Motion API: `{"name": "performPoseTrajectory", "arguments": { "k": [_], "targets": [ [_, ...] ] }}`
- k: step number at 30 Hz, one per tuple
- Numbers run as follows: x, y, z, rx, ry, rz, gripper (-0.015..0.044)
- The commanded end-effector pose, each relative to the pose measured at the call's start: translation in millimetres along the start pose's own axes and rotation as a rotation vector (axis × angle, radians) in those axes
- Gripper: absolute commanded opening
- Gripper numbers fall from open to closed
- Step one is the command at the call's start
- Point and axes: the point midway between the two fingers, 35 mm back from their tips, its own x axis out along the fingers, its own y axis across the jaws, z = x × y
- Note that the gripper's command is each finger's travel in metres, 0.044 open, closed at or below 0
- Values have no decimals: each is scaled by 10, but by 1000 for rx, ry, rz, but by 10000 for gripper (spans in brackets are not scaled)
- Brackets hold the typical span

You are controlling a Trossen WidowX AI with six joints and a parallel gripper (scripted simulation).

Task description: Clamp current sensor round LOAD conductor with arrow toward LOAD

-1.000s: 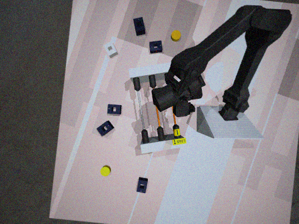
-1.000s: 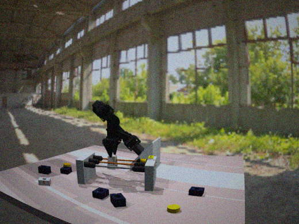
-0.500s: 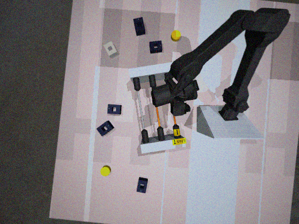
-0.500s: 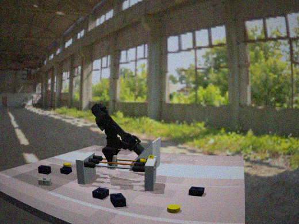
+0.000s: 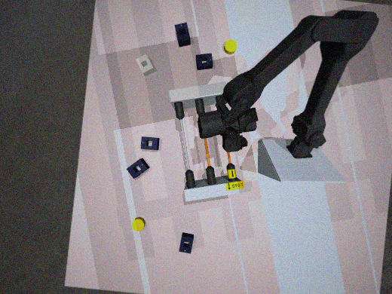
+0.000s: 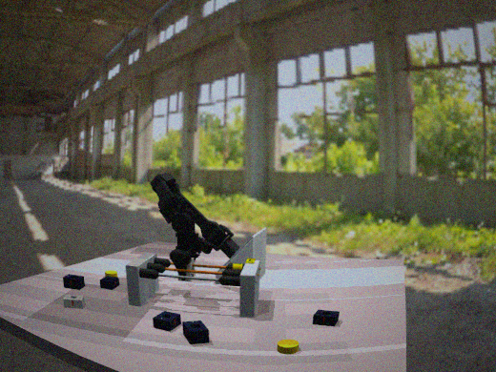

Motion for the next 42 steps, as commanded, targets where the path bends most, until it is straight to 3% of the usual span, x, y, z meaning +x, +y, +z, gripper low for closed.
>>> {"name": "performPoseTrajectory", "arguments": {
  "k": [1, 19, 30, 42],
  "targets": [
    [-2, 0, -2, 2, 0, 1, 407],
    [-2, 0, -2, 2, 0, 1, 287],
    [-2, 0, -2, 2, 0, 1, 0],
    [-2, 0, -2, 2, 0, 1, 0]
  ]
}}
